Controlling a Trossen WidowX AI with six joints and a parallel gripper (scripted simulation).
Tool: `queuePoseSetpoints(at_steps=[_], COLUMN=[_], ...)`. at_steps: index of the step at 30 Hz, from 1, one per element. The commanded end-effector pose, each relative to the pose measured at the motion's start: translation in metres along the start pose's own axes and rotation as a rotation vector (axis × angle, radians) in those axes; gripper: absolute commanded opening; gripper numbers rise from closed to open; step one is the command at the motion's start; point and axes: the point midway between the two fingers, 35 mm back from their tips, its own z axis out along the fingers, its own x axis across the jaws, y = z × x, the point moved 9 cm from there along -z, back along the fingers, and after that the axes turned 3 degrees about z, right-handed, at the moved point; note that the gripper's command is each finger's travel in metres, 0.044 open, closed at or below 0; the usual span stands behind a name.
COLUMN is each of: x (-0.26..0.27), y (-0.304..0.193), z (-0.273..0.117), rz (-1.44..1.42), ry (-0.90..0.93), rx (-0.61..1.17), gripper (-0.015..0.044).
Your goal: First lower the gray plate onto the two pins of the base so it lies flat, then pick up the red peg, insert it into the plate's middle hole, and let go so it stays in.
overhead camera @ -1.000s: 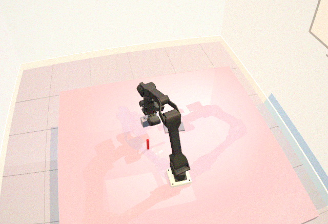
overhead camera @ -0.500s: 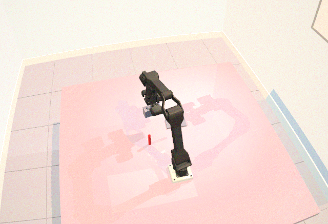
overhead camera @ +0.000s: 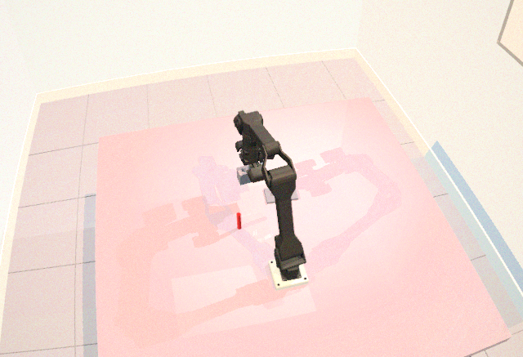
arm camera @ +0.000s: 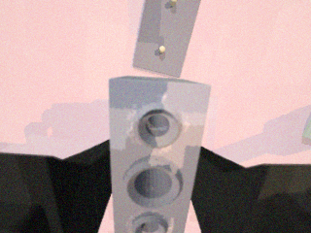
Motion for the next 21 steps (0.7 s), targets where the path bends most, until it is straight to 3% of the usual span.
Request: queuePoseSetpoints(at_steps=[1, 21], x=[0.001, 0.001], y=[0.011, 0.068], z=[0.006, 0.039], rz=[0.011, 0.100], ry=[0.001, 0.001], rx=[0.003, -0.002], gripper=[0.0000, 0.0000])
